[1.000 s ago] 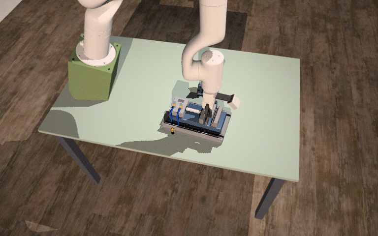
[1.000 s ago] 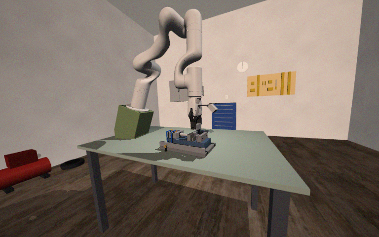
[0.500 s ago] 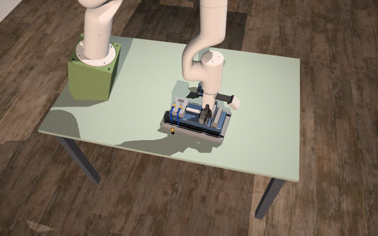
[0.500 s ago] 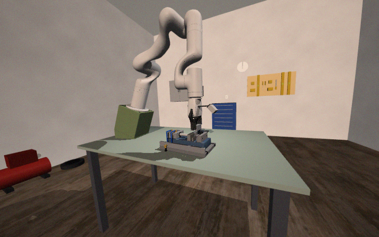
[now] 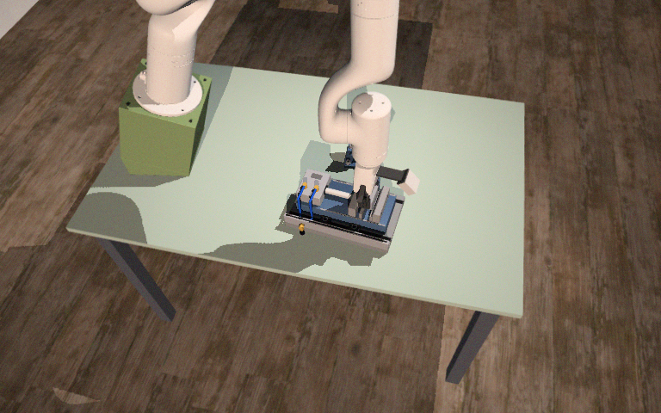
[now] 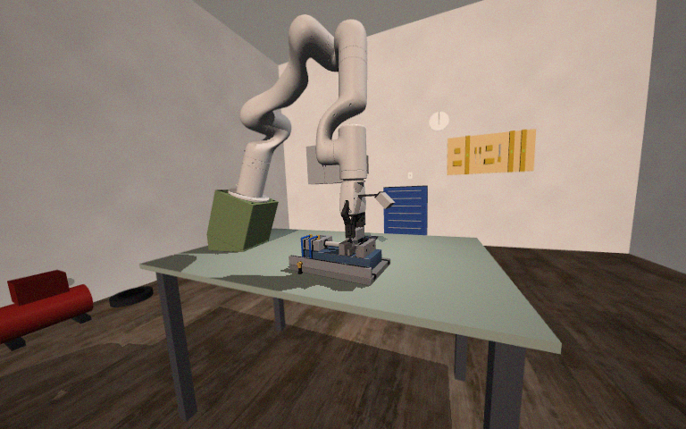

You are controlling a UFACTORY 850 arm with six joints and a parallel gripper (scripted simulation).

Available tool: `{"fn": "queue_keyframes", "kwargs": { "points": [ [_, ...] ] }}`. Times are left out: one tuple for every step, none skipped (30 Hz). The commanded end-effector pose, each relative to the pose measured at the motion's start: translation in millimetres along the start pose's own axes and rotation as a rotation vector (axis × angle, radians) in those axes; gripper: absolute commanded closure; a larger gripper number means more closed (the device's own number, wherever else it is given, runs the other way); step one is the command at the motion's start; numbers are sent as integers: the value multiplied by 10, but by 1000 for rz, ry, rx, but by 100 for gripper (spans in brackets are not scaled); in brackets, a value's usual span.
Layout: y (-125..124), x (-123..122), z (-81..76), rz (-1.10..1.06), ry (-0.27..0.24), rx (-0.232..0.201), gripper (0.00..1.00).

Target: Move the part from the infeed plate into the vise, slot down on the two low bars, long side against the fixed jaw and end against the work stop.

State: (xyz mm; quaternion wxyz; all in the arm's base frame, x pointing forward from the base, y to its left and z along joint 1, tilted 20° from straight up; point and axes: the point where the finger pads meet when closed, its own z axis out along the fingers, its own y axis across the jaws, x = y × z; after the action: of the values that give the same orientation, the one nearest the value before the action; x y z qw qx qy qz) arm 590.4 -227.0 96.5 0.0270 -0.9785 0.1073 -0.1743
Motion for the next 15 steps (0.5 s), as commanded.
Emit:
{"fn": "queue_keyframes", "kwargs": {
  "points": [
    [2,10,17,0,3,0,100],
    [2,10,24,0,3,0,100],
    [2,10,31,0,3,0,100],
    [2,10,37,0,3,0,100],
    [2,10,44,0,3,0,100],
    [2,10,50,0,3,0,100],
    [2,10,55,0,3,0,100],
    [2,10,61,0,3,0,100],
    [2,10,66,0,3,0,100],
    [2,10,70,0,3,0,100],
    [2,10,75,0,3,0,100],
    [2,10,79,0,3,0,100],
    [2,10,82,0,3,0,100],
    [2,10,85,0,3,0,100],
    [2,10,85,0,3,0,100]
  ]
}}
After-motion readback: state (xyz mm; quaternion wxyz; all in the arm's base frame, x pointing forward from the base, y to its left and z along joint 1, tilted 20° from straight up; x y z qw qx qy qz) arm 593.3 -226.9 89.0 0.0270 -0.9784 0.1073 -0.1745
